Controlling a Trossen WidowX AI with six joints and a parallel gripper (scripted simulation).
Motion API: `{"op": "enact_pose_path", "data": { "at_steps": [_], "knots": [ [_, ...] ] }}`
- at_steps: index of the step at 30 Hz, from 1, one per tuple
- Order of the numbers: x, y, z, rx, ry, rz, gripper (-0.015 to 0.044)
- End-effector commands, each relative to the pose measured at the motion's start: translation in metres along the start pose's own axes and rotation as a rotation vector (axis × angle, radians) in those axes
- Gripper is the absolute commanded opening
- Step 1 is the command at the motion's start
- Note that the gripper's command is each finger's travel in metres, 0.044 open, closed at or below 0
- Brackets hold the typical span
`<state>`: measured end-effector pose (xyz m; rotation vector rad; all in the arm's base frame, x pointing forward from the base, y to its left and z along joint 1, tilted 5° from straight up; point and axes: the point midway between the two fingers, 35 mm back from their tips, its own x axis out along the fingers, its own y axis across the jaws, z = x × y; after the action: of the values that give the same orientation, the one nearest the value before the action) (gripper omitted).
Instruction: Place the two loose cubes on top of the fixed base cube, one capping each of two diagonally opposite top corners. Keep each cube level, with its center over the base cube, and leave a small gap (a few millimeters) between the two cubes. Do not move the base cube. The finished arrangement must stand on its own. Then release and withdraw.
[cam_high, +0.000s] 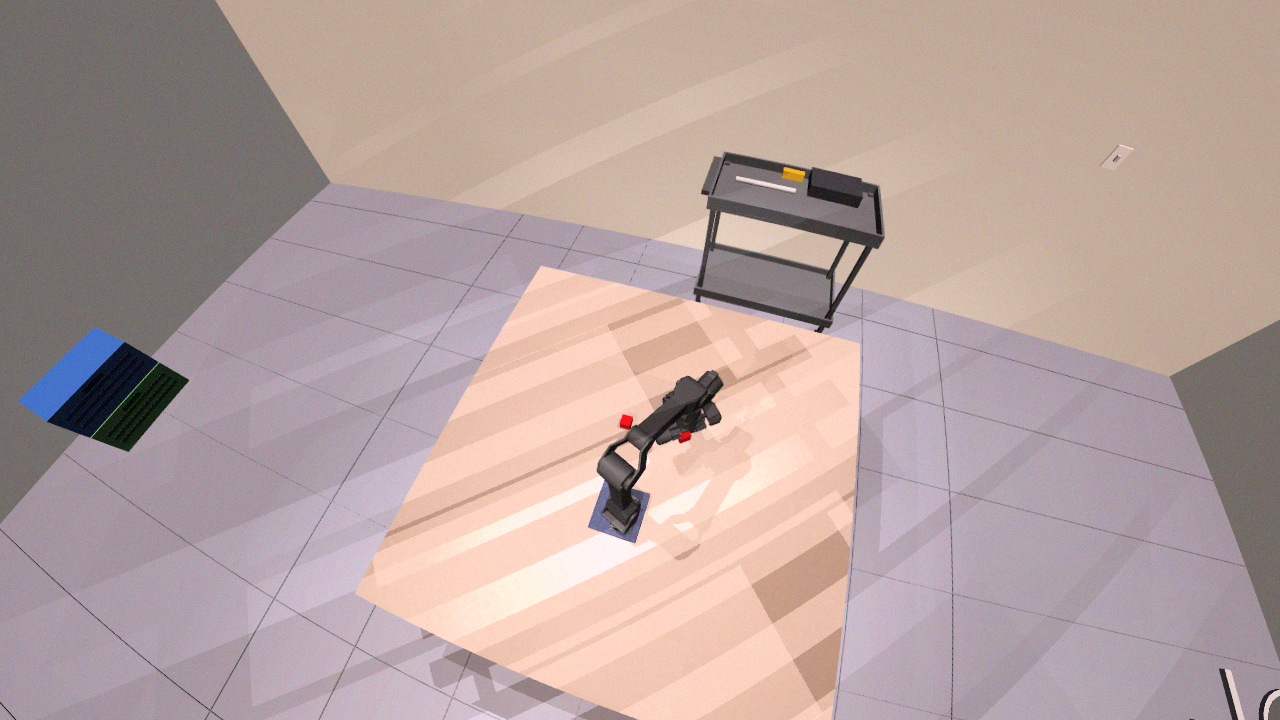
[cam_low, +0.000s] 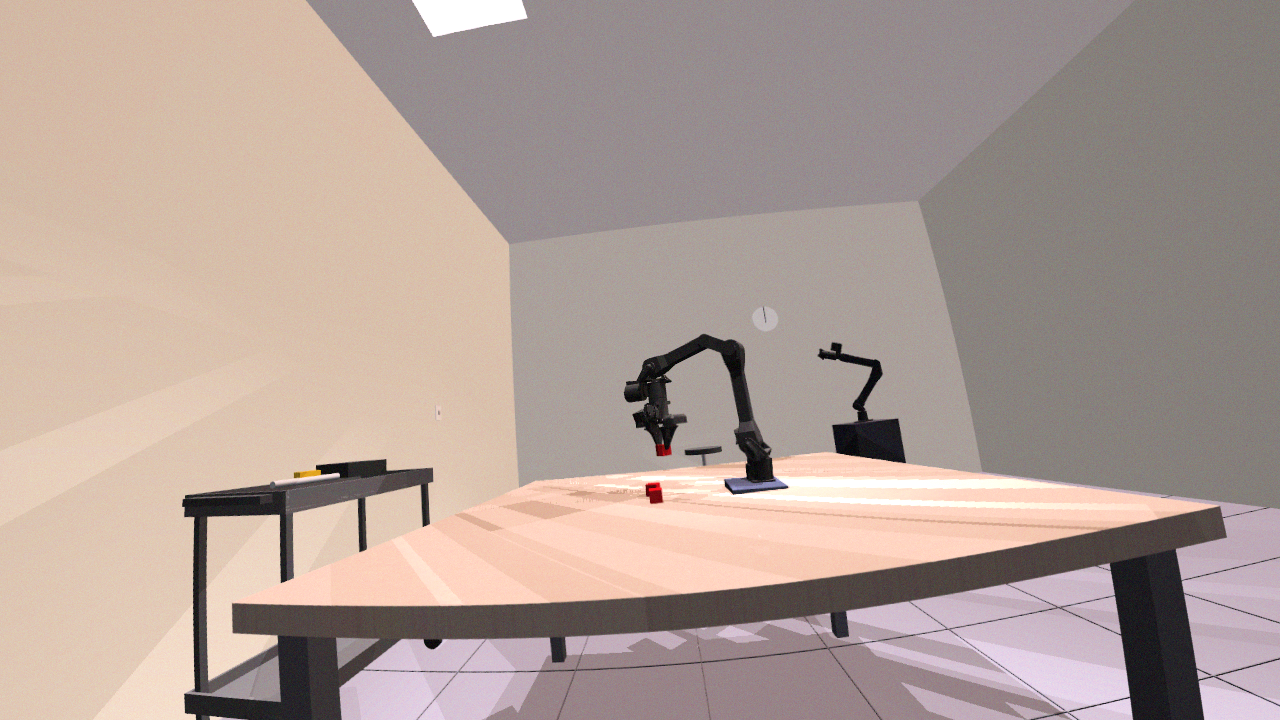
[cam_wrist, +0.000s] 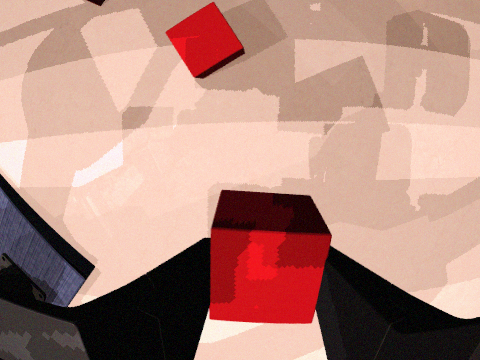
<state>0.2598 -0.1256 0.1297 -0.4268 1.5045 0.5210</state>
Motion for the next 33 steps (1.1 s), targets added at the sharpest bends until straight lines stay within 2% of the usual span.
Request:
{"op": "enact_pose_path", "data": {
  "at_steps": [1, 33],
  "knots": [
    [0.003, 0.007, 0.013, 0.105, -0.001, -0.003, 0.0105],
    [0.021, 0.072, 0.092, 0.812, -0.009, 0.005, 0.0105]
  ]
}}
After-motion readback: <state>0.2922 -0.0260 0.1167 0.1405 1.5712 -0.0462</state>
